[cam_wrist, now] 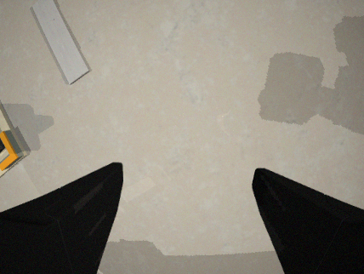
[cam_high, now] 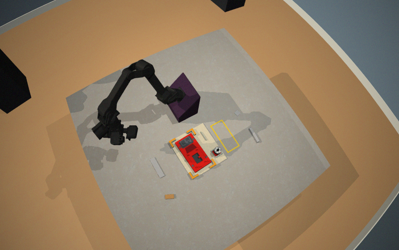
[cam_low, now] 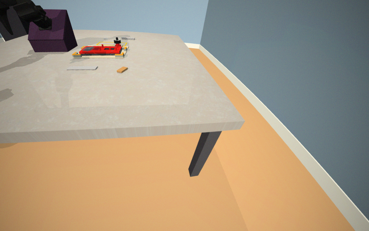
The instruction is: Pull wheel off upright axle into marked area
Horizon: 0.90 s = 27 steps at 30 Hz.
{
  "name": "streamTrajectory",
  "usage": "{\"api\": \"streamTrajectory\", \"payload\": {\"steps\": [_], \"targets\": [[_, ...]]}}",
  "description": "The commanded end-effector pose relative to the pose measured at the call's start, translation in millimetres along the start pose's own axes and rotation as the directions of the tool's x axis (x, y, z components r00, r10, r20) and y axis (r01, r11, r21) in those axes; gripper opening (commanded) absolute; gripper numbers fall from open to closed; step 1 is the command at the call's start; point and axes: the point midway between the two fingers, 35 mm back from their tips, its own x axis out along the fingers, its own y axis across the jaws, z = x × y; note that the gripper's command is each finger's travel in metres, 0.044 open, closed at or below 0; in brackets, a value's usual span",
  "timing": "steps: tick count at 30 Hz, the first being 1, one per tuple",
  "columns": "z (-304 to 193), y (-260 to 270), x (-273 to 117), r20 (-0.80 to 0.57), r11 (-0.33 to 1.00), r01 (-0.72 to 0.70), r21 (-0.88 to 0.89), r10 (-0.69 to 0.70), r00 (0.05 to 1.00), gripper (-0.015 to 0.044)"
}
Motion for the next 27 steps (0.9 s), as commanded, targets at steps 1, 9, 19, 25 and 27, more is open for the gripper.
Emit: {"api": "streamTrajectory", "payload": {"steps": [1, 9, 19, 25, 27], "targets": [[16.7, 19.7, 21.7, -0.025, 0.998, -0.067, -0.014, 0.067, 0.997, 0.03], [49.6, 87.7, 65.4, -0.119, 0.979, -0.198, -0.053, 0.191, 0.974, 0.03], [73.3, 198.1, 102.9, -0.269, 0.958, -0.249, -0.141, 0.205, 0.941, 0.03], [66.6, 267.0, 104.4, -0.322, 0.946, -0.25, -0.205, 0.176, 0.93, 0.03], [63.2, 289.2, 104.8, -0.332, 0.942, -0.24, -0.233, 0.155, 0.93, 0.03]]}}
